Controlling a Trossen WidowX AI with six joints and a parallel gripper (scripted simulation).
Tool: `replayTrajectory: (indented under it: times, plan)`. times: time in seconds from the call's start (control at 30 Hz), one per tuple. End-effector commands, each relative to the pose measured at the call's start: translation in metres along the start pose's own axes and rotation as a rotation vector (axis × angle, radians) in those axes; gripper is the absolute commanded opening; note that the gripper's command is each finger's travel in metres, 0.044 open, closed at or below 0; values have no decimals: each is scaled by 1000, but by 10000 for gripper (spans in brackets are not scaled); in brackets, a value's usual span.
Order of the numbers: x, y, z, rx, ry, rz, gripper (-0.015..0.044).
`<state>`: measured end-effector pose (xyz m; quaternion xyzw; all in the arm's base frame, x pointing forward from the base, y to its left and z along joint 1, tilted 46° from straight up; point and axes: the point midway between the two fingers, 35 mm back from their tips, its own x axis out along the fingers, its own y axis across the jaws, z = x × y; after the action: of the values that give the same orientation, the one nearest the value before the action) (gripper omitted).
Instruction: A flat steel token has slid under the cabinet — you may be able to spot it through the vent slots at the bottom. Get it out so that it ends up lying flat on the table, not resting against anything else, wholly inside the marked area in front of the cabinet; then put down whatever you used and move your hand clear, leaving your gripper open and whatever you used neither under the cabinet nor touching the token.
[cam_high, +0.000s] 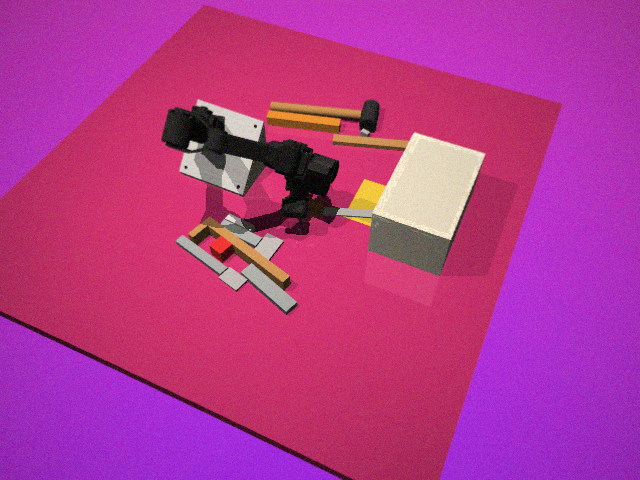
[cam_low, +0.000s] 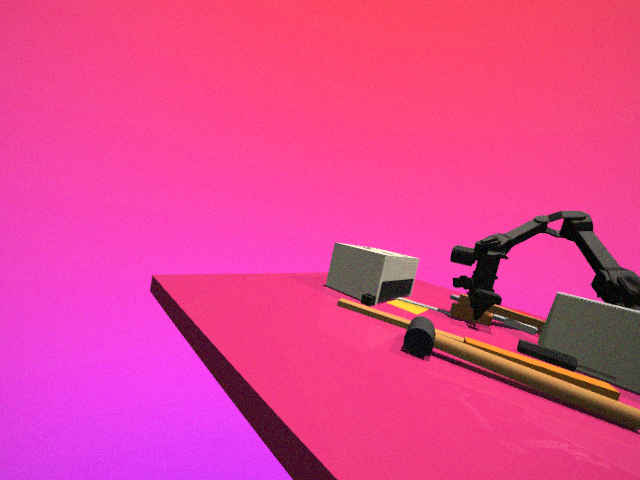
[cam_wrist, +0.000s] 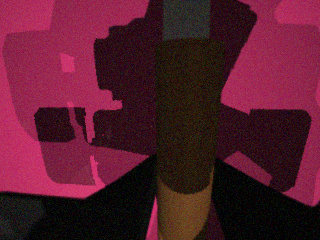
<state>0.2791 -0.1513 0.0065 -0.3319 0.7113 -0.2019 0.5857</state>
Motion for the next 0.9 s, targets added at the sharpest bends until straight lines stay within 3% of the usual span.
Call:
replayTrajectory:
  times: [0.0,0.87]
  plan:
    - [1,0,-8,-4,6,0,0]
    - [1,-1,-40,-5,7,0,0]
